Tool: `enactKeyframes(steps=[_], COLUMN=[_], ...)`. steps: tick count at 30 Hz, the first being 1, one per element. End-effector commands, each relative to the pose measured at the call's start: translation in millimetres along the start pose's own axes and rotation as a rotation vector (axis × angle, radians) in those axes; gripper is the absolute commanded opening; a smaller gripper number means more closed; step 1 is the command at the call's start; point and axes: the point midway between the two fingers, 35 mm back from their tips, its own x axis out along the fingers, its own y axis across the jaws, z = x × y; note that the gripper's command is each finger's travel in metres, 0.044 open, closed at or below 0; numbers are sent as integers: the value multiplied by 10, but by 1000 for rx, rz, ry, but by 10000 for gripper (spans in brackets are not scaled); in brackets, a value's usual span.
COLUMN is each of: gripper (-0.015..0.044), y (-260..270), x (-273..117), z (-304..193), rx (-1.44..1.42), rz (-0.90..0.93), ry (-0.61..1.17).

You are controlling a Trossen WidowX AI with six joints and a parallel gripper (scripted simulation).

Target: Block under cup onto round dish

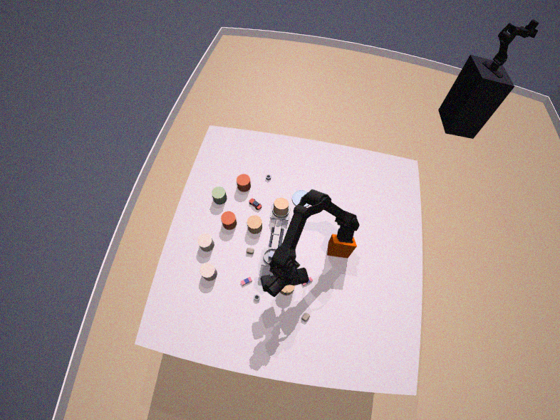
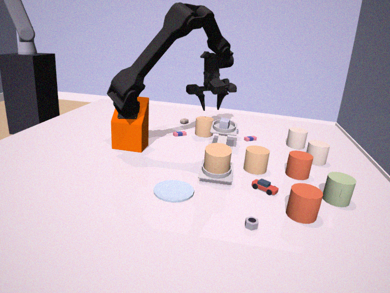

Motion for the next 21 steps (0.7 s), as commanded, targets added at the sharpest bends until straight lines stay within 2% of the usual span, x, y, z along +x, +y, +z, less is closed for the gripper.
enactKeyframes(steps=[1,21], gripper=[260,260], y=[62,133], x=[-75,-166], z=[99,455], rx=[-145,-838], rz=[9,-15], ry=[4,2])
